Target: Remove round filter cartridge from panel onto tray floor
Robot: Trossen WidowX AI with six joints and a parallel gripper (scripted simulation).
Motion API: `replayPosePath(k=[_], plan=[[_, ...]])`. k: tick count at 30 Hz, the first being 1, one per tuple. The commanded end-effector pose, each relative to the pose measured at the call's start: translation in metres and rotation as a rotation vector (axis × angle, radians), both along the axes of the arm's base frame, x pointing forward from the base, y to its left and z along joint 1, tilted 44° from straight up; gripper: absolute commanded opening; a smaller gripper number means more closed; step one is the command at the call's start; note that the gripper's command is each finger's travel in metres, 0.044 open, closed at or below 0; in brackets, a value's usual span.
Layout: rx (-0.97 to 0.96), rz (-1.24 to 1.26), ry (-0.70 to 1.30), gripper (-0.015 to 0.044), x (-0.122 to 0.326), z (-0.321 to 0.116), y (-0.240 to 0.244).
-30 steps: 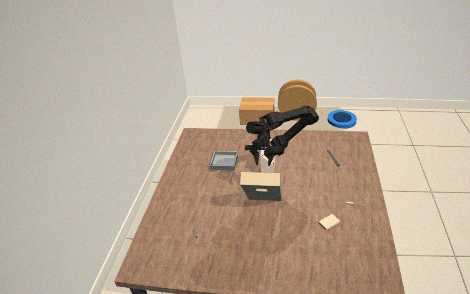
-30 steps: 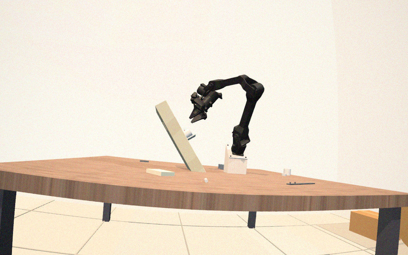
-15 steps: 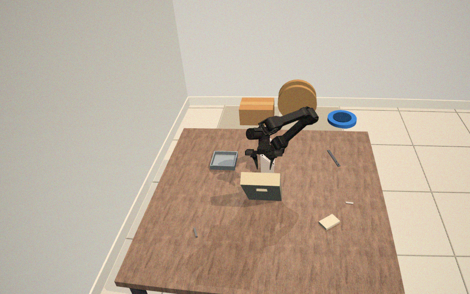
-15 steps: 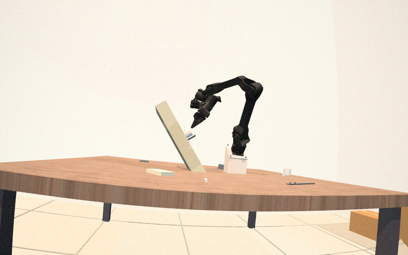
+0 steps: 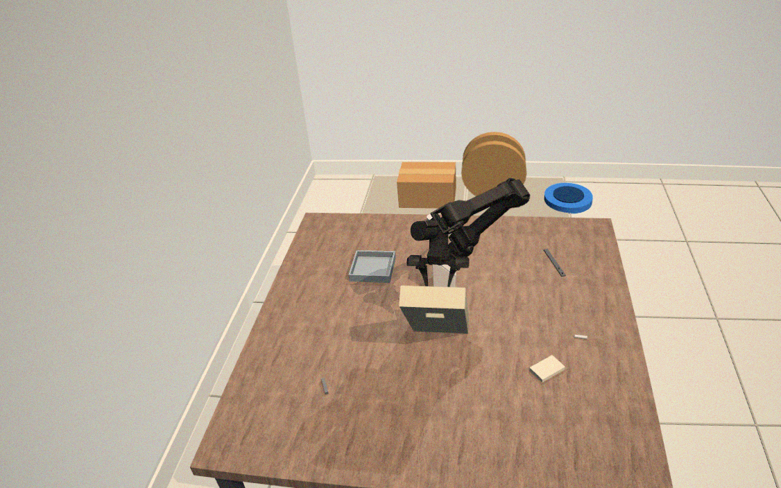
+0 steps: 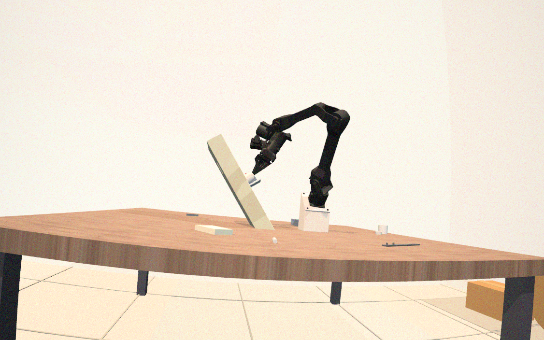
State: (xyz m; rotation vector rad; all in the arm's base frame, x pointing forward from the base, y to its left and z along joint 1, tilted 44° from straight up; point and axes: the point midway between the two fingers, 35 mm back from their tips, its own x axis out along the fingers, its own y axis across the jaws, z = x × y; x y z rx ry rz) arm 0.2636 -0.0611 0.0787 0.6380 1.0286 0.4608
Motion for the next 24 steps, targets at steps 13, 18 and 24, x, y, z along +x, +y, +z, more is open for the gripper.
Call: replayPosePath(k=[13,18,24], plan=[[0.003,0.001,-0.002,0.0226,0.0063,-0.0089,0.0109],[0.003,0.001,-0.002,0.0193,0.0063,-0.0089,0.0109],[0.003,0.001,-0.002,0.0074,0.0067,-0.0086,0.0106]])
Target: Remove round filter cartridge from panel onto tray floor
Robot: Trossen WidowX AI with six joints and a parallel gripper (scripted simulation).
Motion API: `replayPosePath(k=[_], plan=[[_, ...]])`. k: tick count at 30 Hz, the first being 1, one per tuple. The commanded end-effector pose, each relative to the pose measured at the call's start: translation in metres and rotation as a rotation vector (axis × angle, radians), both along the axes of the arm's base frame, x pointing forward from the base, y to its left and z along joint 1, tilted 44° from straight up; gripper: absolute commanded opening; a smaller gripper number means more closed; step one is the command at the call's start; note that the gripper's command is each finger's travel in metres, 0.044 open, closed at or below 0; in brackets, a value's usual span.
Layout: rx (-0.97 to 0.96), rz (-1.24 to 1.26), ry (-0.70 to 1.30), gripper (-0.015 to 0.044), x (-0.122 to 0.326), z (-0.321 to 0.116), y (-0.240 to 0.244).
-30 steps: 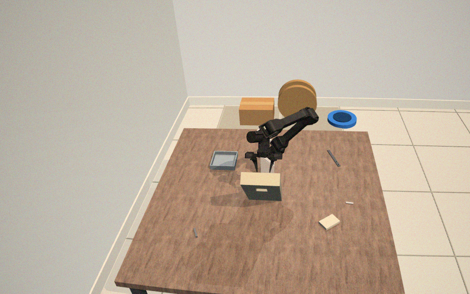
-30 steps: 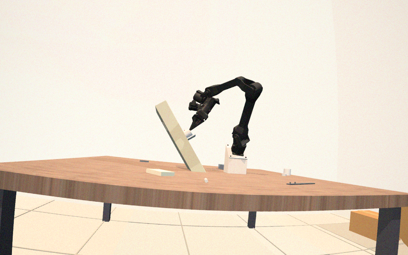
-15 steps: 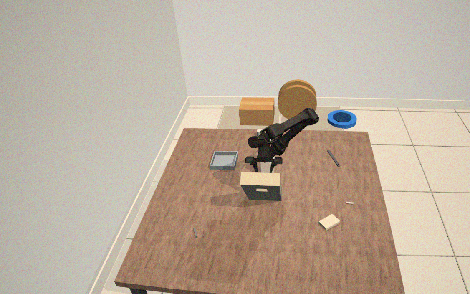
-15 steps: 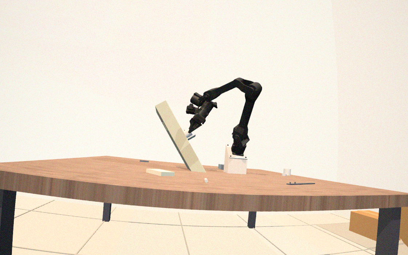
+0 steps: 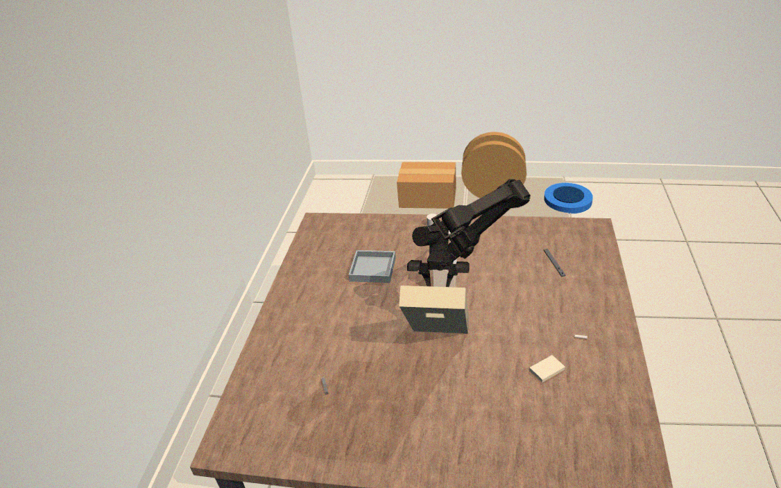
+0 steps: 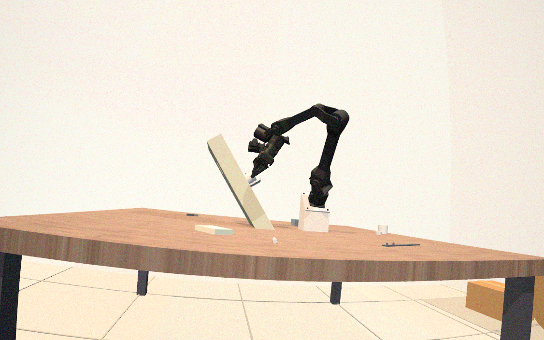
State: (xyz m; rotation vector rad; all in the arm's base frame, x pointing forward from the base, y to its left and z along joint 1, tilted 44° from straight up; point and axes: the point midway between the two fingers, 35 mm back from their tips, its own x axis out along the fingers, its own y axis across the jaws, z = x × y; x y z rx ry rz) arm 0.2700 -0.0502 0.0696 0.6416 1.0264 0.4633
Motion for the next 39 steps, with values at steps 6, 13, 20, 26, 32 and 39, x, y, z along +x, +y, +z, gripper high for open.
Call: replayPosePath(k=[6,13,20,26,32,39], plan=[[-0.001,0.0,0.0,0.0,0.012,0.012,-0.01],[-0.005,-0.001,0.003,0.0,0.012,0.022,-0.023],[-0.009,-0.002,0.007,0.0,-0.002,0.045,-0.049],[-0.004,0.0,0.005,0.0,-0.017,0.068,-0.069],[-0.002,0.0,0.004,0.0,-0.018,0.064,-0.081],[-0.005,0.0,0.003,0.0,-0.013,0.038,-0.104]])
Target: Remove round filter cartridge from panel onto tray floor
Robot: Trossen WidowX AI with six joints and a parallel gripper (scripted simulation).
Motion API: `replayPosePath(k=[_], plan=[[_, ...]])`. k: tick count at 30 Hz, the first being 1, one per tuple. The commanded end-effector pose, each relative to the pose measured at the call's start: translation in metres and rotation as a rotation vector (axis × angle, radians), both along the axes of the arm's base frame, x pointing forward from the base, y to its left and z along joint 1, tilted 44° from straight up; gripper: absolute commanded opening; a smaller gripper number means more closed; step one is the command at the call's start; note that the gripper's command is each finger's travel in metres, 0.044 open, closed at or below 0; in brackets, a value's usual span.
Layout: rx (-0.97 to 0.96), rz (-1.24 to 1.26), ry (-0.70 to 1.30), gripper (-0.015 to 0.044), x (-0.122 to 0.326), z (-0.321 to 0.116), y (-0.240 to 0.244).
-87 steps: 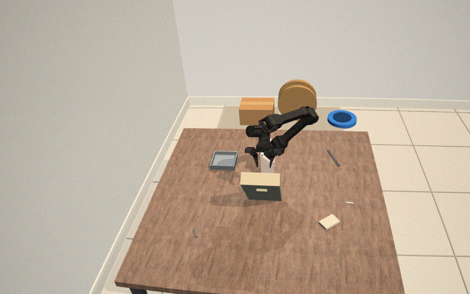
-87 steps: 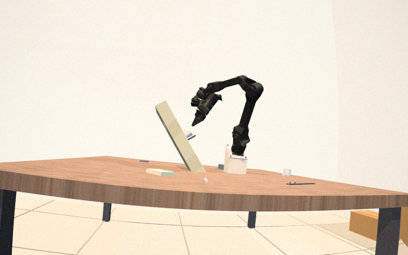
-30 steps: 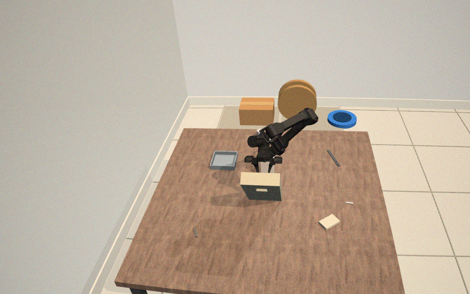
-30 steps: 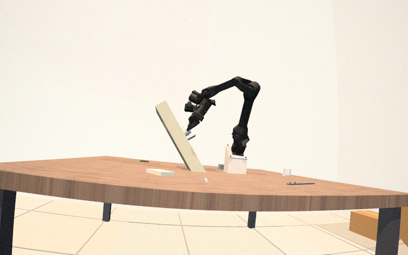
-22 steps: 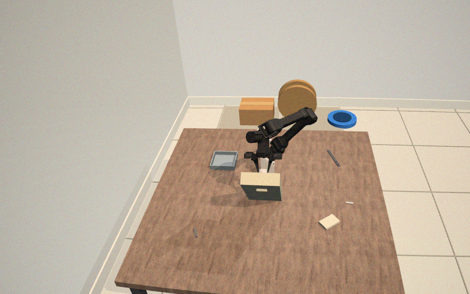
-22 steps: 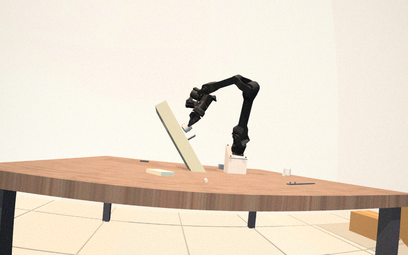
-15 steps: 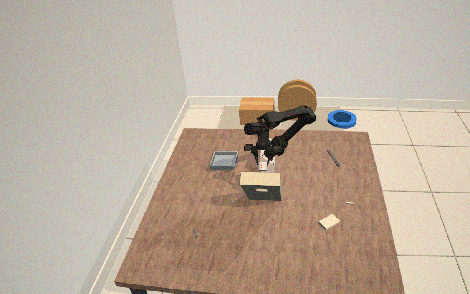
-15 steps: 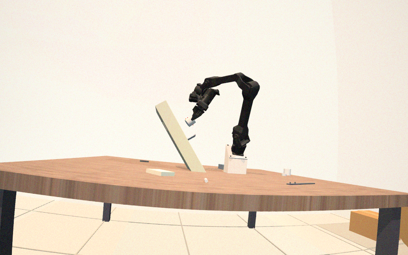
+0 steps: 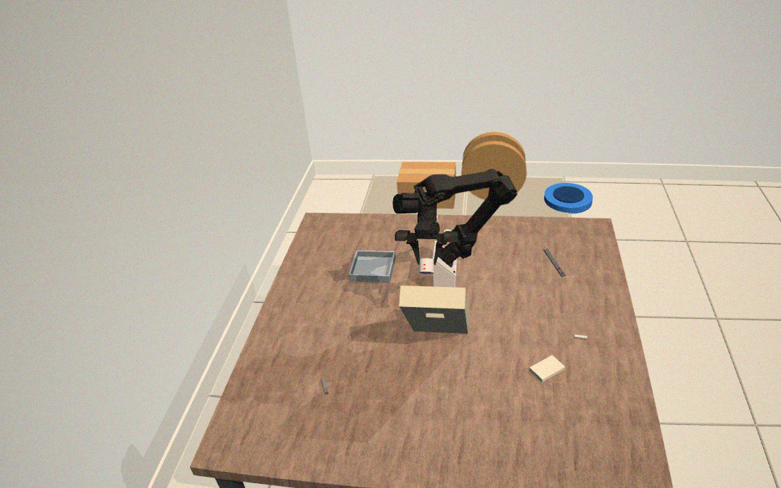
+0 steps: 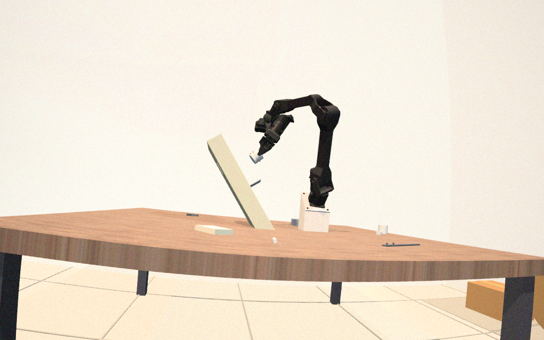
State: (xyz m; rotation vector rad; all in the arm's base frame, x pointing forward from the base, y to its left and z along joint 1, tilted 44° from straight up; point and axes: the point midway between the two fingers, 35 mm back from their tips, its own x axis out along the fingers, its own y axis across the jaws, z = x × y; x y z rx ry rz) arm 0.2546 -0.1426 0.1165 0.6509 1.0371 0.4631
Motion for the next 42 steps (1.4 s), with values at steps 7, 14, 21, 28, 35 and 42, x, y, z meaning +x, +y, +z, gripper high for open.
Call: replayPosePath(k=[7,14,21,28,35,42], plan=[[-0.013,0.0,-0.011,0.0,0.005,-0.039,-0.033],[-0.013,-0.096,0.12,0.0,-0.01,-0.055,-0.046],[-0.038,-0.314,0.355,0.0,-0.042,-0.093,-0.083],[-0.064,-0.566,0.576,0.0,-0.08,-0.127,-0.118],[-0.087,-0.818,0.761,0.0,-0.119,-0.154,-0.146],[-0.09,-0.838,0.776,0.0,-0.125,-0.159,-0.147]])
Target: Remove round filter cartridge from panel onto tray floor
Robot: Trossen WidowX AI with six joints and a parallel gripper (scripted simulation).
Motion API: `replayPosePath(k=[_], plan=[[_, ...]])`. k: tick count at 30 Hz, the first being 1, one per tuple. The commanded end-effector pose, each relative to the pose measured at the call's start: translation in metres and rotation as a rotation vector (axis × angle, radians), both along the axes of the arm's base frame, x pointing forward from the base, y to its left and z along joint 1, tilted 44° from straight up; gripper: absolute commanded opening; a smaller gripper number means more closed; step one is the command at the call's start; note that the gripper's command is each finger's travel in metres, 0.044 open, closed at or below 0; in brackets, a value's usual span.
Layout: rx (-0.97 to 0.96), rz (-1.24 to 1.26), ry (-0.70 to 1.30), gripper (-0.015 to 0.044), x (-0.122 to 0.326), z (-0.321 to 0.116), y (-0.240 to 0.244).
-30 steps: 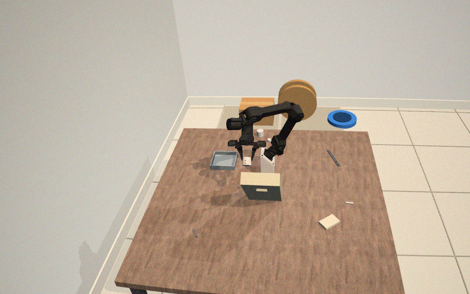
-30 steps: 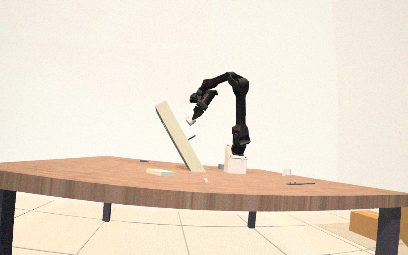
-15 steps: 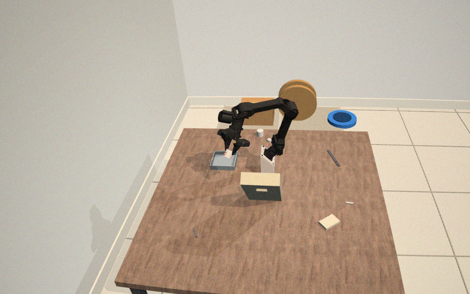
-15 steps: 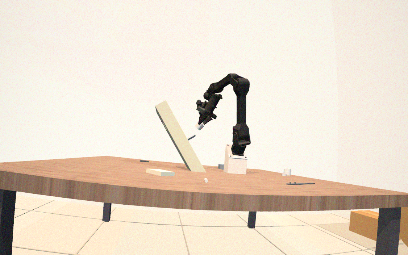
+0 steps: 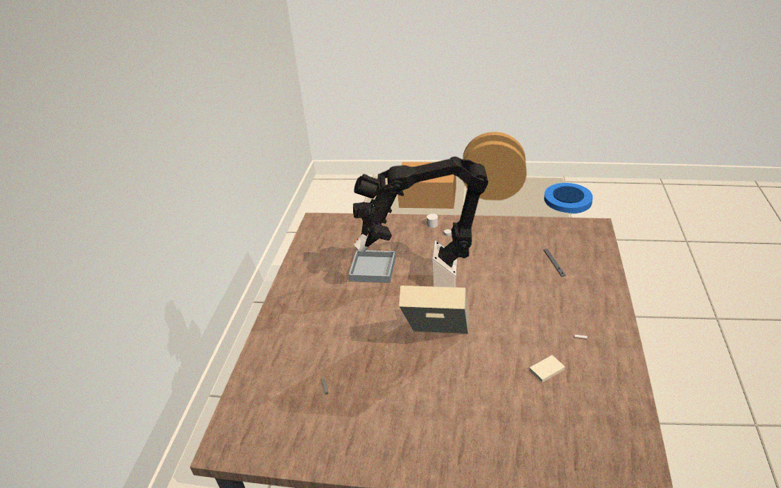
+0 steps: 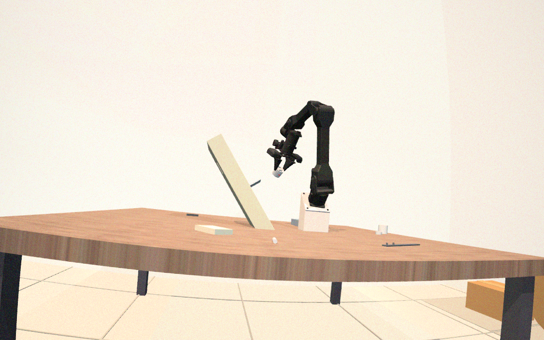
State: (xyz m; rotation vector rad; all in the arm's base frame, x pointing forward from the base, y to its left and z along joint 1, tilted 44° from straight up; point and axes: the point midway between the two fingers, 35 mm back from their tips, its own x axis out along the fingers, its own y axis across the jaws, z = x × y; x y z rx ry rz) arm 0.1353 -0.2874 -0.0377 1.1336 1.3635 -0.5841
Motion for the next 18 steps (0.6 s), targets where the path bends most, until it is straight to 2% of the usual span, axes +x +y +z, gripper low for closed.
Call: replayPosePath(k=[1,18], plan=[[-0.009,-0.04,0.033,0.0,-0.012,-0.01,-0.002],[-0.048,-0.364,0.333,0.0,-0.138,-0.093,0.03]])
